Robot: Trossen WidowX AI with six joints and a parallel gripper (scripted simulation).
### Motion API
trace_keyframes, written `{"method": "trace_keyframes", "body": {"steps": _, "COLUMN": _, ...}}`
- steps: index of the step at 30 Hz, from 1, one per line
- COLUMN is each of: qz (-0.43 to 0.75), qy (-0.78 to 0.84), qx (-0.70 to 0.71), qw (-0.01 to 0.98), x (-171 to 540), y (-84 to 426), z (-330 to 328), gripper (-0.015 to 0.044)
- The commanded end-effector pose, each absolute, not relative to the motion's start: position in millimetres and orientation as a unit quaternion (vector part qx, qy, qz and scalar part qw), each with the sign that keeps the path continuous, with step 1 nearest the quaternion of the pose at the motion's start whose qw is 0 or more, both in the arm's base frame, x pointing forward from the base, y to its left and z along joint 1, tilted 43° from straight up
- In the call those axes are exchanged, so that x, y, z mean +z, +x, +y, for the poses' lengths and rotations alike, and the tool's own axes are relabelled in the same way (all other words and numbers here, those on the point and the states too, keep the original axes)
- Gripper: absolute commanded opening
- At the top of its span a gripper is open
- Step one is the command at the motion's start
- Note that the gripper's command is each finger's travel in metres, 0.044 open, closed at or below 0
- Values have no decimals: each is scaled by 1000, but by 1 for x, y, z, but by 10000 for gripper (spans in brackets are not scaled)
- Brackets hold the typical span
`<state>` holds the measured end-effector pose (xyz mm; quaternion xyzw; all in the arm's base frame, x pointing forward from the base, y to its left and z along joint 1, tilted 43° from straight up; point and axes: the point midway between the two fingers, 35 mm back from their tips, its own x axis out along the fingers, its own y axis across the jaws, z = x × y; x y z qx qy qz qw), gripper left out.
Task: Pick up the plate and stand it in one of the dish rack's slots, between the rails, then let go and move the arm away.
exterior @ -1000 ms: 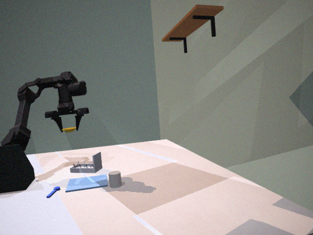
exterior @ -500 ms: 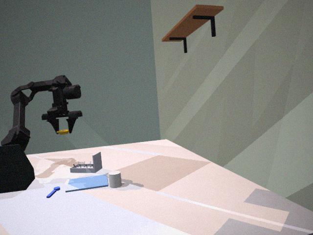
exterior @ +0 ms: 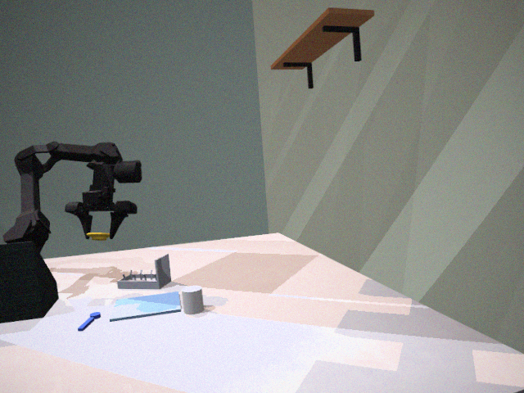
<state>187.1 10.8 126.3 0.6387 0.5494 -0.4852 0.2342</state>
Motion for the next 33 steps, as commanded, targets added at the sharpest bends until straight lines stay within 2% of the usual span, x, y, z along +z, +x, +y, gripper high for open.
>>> {"method": "trace_keyframes", "body": {"steps": 1, "qz": 548, "qy": 617, "qx": -498, "qw": 267, "x": 117, "y": 184, "z": 12, "gripper": 0}}
{"method": "trace_keyframes", "body": {"steps": 33, "qz": 467, "qy": 436, "qx": -512, "qw": 575, "x": 62, "y": 189, "z": 15, "gripper": 0}}
